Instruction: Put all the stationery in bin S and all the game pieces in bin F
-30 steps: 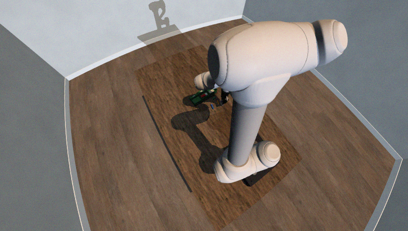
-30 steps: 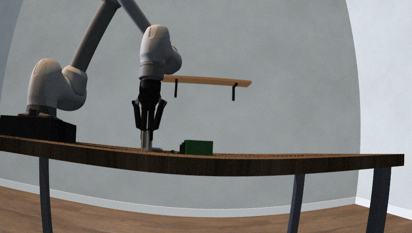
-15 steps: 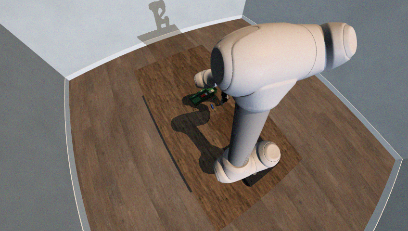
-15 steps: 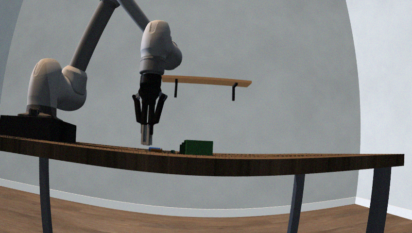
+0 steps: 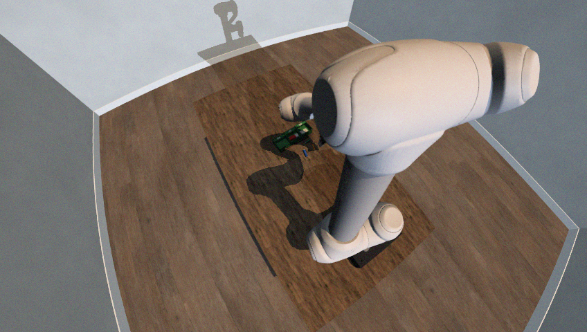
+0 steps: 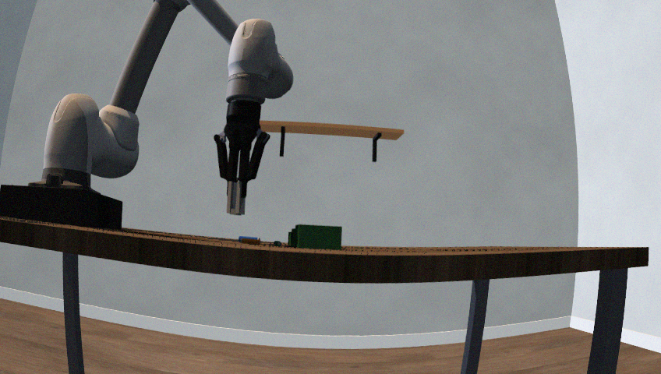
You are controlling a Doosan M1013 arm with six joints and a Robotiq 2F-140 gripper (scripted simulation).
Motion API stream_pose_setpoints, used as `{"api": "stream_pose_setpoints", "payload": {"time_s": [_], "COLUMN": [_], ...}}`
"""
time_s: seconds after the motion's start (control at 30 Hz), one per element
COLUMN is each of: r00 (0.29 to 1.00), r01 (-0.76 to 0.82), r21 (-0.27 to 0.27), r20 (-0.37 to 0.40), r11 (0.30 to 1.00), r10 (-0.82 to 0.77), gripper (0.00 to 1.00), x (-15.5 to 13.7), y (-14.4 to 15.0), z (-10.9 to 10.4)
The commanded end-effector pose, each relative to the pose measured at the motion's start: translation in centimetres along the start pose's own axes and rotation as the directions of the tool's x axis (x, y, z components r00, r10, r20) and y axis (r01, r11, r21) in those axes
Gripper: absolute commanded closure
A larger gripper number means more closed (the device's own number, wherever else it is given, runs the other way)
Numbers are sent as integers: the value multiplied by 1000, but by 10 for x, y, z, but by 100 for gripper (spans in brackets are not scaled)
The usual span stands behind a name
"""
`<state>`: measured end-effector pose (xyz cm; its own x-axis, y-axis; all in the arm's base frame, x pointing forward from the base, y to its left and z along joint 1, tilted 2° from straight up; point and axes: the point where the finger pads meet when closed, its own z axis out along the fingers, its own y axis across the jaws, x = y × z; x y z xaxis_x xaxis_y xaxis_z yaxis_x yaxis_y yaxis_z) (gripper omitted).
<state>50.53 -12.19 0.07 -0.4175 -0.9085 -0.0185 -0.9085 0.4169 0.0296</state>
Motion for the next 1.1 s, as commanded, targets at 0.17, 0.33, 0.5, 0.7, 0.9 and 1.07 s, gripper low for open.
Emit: {"api": "stream_pose_setpoints", "payload": {"time_s": [0.17,0.33,0.5,0.7,0.9,1.07], "r00": [1000,1000,1000,1000,1000,1000], "r01": [0,0,0,0,0,0], "r21": [0,0,0,0,0,0], "r20": [0,0,0,0,0,0], "r11": [1000,1000,1000,1000,1000,1000], "r10": [0,0,0,0,0,0], "gripper": [94,94,94,94,94,94], "x": [0,0,0,-19,-47,-70], "y": [0,0,0,-15,-38,-56], "z": [-1,-1,-8,-8,-8,-8]}}
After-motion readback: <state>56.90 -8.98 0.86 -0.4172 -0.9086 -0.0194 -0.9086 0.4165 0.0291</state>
